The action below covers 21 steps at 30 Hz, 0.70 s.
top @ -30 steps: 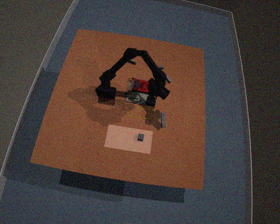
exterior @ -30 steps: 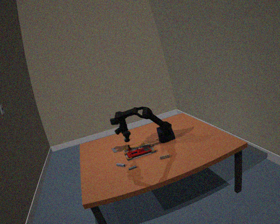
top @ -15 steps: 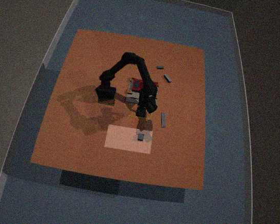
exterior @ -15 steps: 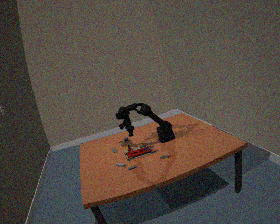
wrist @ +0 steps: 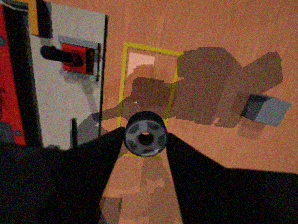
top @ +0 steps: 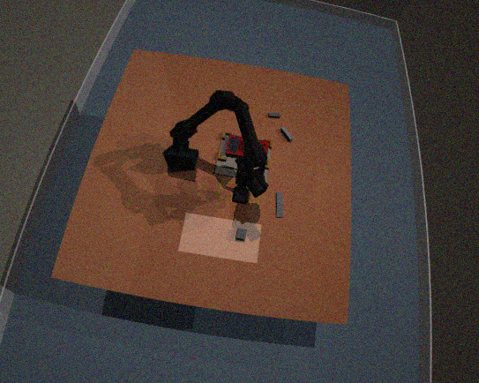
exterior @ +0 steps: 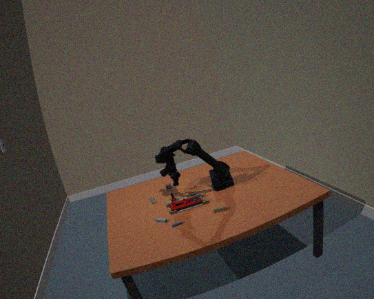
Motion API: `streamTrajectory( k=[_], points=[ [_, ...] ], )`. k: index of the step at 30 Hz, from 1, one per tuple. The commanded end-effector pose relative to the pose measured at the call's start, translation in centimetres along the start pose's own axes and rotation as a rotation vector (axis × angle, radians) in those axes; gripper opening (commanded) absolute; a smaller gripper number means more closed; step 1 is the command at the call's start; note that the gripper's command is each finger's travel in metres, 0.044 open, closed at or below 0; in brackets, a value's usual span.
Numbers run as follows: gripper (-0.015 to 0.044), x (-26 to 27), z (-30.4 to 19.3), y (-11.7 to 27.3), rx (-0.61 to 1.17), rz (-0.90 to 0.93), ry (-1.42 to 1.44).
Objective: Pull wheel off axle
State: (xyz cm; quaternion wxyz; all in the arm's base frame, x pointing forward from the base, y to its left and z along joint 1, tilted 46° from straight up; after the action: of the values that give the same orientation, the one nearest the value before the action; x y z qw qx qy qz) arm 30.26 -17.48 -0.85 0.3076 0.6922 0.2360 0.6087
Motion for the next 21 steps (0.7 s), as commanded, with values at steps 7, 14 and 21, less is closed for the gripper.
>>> streamTrajectory(
  k=[7, 14, 21],
  points=[
    [0.0, 0.0, 0.0, -5.6, 0.002, 0.007, -0.006],
    [0.0, 0.1, -0.2, -7.5, 0.003, 0.009, -0.006],
    [0.0184, 0.3, -0.2, -7.1, 0.013, 0.007, 0.001]
  ],
)
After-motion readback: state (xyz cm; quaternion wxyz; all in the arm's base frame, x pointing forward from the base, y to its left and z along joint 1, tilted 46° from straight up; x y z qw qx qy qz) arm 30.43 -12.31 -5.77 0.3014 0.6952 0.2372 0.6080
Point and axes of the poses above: the point midway between the two fingers, 35 mm back from their tips, its own y axis back along the fingers, its own x axis across the jaws, z = x × y, the point moved 6 cm from there along y, back along the fingers, and after that the axes turned 10 degrees about -y, right-handed, at the moved point
